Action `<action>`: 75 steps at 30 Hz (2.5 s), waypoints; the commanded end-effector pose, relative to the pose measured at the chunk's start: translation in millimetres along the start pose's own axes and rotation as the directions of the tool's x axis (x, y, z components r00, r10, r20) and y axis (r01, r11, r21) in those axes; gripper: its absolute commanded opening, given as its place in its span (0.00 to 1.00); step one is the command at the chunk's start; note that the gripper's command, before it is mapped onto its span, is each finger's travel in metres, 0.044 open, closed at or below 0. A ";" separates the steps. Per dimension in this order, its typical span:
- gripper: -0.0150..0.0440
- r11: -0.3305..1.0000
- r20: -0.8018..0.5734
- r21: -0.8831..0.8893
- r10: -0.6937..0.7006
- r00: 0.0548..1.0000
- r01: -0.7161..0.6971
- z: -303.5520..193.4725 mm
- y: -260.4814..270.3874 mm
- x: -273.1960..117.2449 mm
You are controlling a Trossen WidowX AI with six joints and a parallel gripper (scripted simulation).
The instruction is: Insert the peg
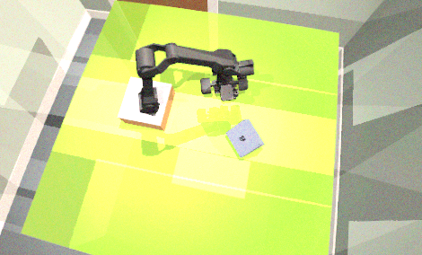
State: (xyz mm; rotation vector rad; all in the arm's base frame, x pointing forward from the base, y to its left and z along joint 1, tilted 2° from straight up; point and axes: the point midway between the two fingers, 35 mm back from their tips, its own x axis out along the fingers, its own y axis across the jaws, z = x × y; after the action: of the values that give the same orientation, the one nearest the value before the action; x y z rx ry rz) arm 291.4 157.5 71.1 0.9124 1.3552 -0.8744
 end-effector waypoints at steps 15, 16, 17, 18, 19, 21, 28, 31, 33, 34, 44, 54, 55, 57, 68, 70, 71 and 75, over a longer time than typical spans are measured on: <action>0.25 0.992 -0.036 -0.126 0.018 0.999 -0.022 13.3 3.9 -2.0; 0.25 0.991 -0.038 -0.132 0.019 0.999 -0.024 14.1 4.1 -2.1; 0.25 0.990 -0.039 -0.139 0.020 0.999 -0.025 14.9 4.2 -2.1; 0.25 0.989 -0.041 -0.146 0.021 0.999 -0.026 15.6 4.4 -2.2; 0.25 0.988 -0.043 -0.153 0.022 0.999 -0.028 16.4 4.6 -2.3; 0.25 0.986 -0.046 -0.166 0.024 0.999 -0.031 17.9 4.9 -2.5; 0.25 0.976 -0.058 -0.213 0.031 0.998 -0.043 23.3 6.0 -3.1; 0.25 0.971 -0.063 -0.233 0.034 0.997 -0.048 25.6 6.5 -3.4; 0.25 0.968 -0.066 -0.246 0.036 0.997 -0.052 27.2 6.8 -3.6; 0.25 0.966 -0.068 -0.253 0.037 0.997 -0.053 28.0 6.9 -3.7; 0.25 0.945 -0.084 -0.318 0.049 0.995 -0.073 35.8 8.2 -4.7; 0.25 0.920 -0.099 -0.381 0.062 0.993 -0.095 43.7 9.4 -5.7; 0.25 0.917 -0.101 -0.387 0.063 0.993 -0.098 44.5 9.5 -5.9; 0.25 0.911 -0.104 -0.399 0.066 0.992 -0.102 46.1 9.7 -6.1; 0.25 0.876 -0.119 -0.466 0.082 0.990 -0.128 55.0 10.8 -7.4; 0.25 0.869 -0.122 -0.477 0.084 0.989 -0.133 56.6 10.9 -7.6; 0.25 0.865 -0.123 -0.483 0.086 0.989 -0.135 57.4 11.0 -7.7; 0.25 0.850 -0.129 -0.506 0.092 0.987 -0.145 60.7 11.3 -8.2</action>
State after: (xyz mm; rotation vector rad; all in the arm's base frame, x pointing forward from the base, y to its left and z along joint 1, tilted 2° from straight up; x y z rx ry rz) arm 324.6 108.5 79.3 0.6247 1.5014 -0.3641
